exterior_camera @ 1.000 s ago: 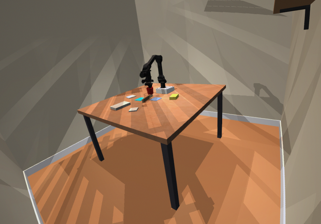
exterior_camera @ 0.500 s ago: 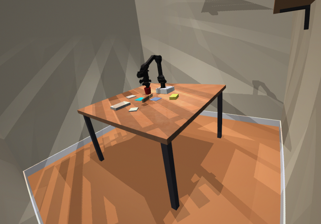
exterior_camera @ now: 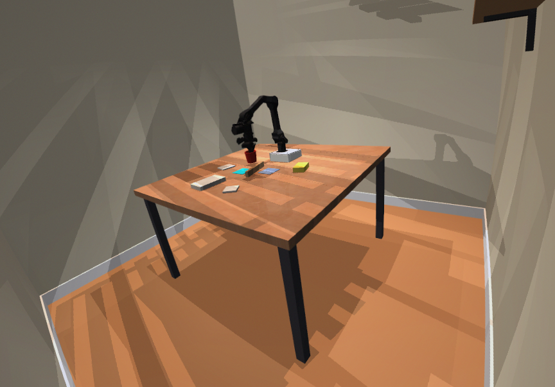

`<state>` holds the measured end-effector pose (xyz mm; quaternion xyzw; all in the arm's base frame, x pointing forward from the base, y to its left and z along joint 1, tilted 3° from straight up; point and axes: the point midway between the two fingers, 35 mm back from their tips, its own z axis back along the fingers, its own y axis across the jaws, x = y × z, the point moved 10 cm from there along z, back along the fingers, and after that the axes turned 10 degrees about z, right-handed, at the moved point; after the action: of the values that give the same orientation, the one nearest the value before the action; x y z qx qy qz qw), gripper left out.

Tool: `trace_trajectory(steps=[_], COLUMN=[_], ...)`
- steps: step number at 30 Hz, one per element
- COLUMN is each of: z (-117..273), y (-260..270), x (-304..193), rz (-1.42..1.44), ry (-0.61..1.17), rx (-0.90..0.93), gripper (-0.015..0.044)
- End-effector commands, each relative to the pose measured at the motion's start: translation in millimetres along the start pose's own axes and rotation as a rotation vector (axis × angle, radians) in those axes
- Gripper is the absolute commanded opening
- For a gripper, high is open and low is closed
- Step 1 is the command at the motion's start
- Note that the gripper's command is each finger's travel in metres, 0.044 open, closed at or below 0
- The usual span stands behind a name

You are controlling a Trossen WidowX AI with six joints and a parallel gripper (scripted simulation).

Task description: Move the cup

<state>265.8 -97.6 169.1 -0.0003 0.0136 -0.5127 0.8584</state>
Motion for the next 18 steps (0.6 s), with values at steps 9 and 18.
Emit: trace_trajectory(steps=[9,18], z=[1.4,2.5], y=[-11.7,-21.3], x=[26.1,45.8], rz=[0.001,0.001], ry=[-0.005,-0.007], rx=[-0.006,-0.007], gripper=[0.0,0.0])
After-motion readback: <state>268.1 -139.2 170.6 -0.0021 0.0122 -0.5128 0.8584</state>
